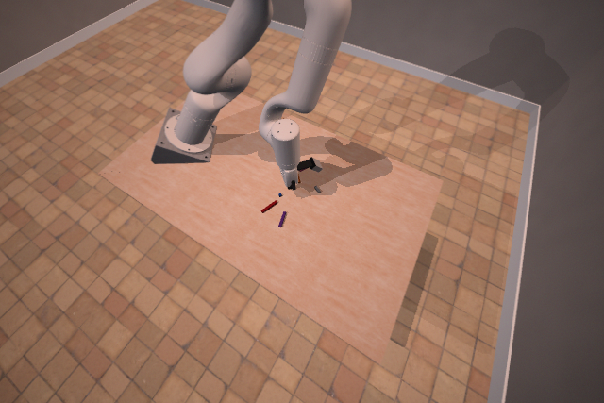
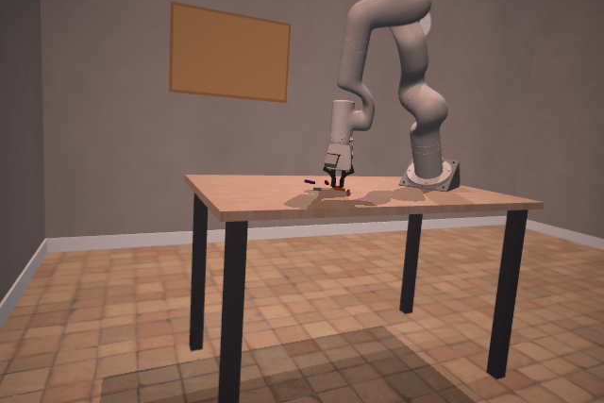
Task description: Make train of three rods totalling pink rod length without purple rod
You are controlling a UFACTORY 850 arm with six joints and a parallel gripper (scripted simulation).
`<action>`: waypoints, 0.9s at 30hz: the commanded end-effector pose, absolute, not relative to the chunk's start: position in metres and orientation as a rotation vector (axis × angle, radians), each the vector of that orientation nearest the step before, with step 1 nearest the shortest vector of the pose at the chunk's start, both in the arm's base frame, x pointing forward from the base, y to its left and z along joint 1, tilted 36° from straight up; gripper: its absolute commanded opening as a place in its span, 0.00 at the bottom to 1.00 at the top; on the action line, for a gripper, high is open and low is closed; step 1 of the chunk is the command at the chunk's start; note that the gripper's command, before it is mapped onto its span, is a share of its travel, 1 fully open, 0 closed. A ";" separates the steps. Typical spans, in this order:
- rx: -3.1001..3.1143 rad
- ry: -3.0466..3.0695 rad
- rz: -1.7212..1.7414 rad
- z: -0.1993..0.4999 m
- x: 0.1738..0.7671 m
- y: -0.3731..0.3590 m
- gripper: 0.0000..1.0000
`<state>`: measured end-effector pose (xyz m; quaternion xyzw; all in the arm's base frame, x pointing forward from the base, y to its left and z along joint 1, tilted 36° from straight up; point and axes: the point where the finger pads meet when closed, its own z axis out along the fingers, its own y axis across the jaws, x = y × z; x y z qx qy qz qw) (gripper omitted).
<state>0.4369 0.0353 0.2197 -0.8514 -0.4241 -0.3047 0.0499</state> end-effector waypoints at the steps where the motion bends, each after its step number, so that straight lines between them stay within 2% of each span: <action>1: -2.593 -1.292 -0.929 0.220 0.437 0.035 0.19; 4: -2.593 -1.292 -0.929 0.220 0.437 0.035 0.19; 5: -2.593 -1.292 -0.929 0.220 0.437 0.035 0.23; 7: -2.593 -1.292 -0.929 0.220 0.437 0.035 0.23; 8: -2.593 -1.292 -0.929 0.220 0.437 0.035 0.28; 13: -2.593 -1.292 -0.929 0.220 0.437 0.035 0.32; 14: -2.593 -1.292 -0.929 0.220 0.437 0.035 0.36; 27: -2.593 -1.292 -0.929 0.221 0.437 0.035 0.36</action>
